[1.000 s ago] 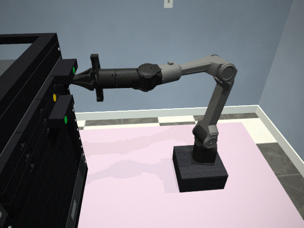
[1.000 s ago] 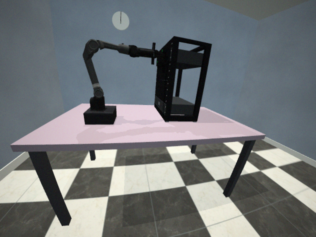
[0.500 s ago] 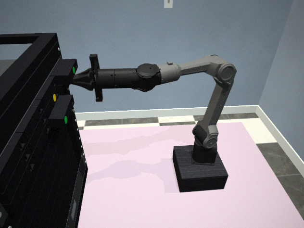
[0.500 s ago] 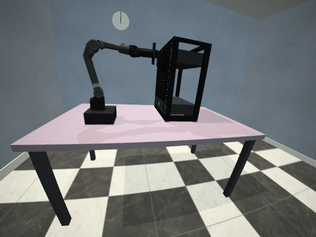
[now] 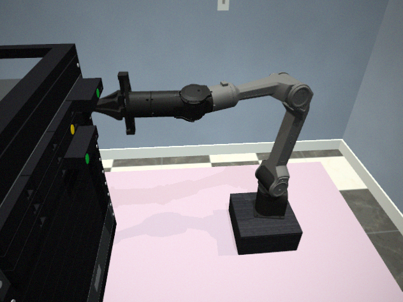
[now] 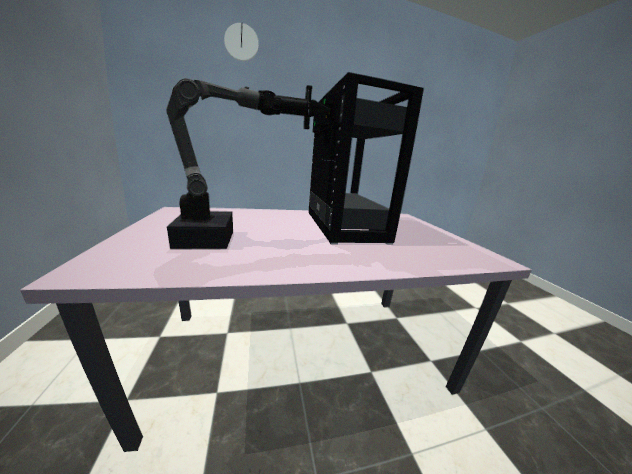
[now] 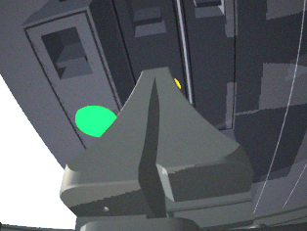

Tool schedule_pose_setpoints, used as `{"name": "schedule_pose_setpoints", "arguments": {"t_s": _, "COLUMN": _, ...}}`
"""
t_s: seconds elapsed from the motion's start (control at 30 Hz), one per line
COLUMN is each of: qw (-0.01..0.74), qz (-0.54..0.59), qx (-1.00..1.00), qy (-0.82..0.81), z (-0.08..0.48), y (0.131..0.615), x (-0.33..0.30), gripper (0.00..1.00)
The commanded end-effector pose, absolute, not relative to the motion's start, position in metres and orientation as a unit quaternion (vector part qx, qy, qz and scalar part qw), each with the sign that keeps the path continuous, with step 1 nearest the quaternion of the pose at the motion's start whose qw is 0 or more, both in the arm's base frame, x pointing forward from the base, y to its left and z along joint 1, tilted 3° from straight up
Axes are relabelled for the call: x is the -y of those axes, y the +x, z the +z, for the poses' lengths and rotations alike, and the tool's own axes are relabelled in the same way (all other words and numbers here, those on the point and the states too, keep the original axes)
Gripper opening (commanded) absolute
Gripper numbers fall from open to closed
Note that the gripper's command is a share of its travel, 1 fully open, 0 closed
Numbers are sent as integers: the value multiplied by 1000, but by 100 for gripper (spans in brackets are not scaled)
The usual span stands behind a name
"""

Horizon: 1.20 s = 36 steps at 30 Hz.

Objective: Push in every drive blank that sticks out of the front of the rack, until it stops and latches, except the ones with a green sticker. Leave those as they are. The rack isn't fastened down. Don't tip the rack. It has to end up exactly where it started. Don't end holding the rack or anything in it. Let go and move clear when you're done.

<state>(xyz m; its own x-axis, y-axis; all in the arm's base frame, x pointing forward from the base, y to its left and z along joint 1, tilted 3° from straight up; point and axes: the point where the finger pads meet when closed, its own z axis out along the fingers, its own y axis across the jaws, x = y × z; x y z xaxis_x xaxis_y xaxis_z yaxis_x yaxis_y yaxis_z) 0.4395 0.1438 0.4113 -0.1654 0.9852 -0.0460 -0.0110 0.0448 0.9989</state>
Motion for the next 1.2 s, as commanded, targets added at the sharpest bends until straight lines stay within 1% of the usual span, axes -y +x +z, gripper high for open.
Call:
{"name": "schedule_pose_setpoints", "arguments": {"t_s": 0.0, "qw": 469, "qz": 529, "qx": -550, "qy": 444, "z": 409, "y": 443, "x": -145, "gripper": 0}}
{"name": "schedule_pose_setpoints", "arguments": {"t_s": 1.17, "qw": 469, "qz": 529, "qx": -550, "qy": 444, "z": 408, "y": 449, "x": -146, "gripper": 0}}
